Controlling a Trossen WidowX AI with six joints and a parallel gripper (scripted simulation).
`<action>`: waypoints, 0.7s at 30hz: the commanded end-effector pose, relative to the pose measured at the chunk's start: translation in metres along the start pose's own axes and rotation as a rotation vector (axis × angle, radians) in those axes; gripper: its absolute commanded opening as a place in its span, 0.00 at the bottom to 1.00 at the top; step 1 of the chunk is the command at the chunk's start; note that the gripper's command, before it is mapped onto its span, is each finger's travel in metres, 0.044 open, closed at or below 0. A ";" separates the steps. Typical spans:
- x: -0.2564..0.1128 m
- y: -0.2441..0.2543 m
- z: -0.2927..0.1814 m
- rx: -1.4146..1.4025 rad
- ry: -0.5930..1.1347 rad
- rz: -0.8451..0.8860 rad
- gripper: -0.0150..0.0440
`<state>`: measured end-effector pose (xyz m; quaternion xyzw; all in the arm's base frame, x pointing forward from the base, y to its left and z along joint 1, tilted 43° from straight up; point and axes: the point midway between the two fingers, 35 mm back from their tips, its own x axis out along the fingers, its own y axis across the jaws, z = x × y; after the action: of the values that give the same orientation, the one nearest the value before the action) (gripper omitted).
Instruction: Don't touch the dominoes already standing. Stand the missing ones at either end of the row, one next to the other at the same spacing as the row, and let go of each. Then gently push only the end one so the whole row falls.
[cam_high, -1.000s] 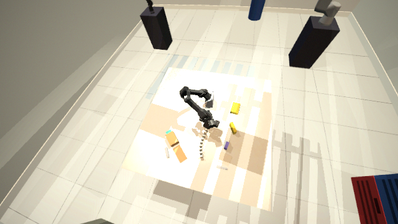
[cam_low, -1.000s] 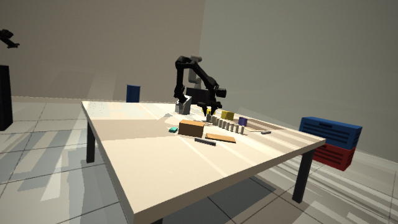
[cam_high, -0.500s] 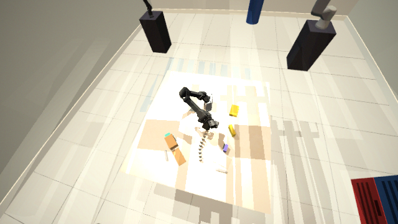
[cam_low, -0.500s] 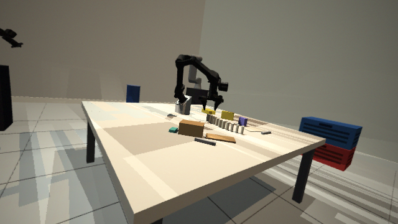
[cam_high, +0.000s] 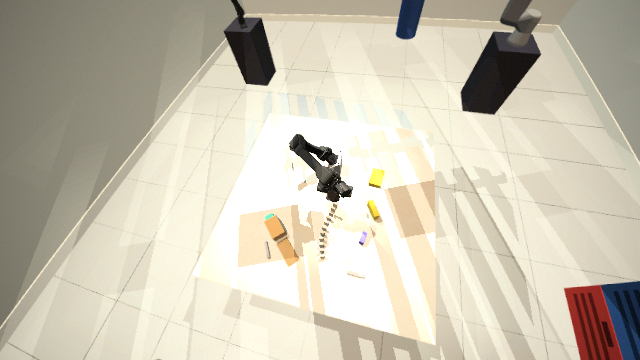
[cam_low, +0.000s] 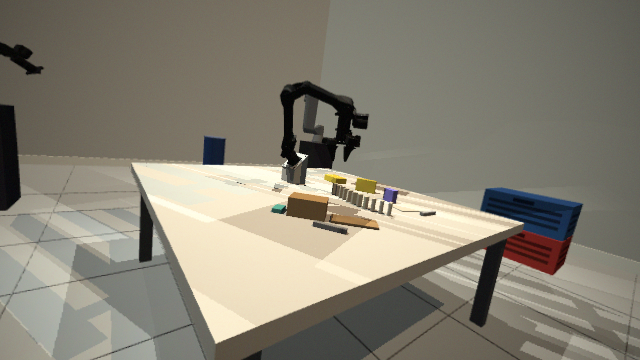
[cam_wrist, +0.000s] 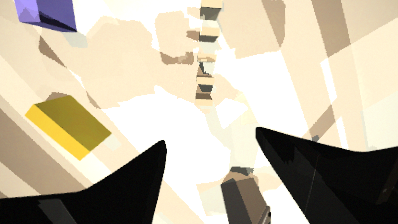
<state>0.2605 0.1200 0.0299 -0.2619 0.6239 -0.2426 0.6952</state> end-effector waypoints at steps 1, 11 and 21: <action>0.013 0.002 -0.009 -0.320 0.008 -0.003 0.69; 0.050 0.005 -0.033 -1.254 0.011 -0.001 0.25; 0.055 0.005 -0.037 -1.387 0.012 0.000 0.25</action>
<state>0.2384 0.0967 -0.0082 -0.5907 0.6571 0.1287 0.4502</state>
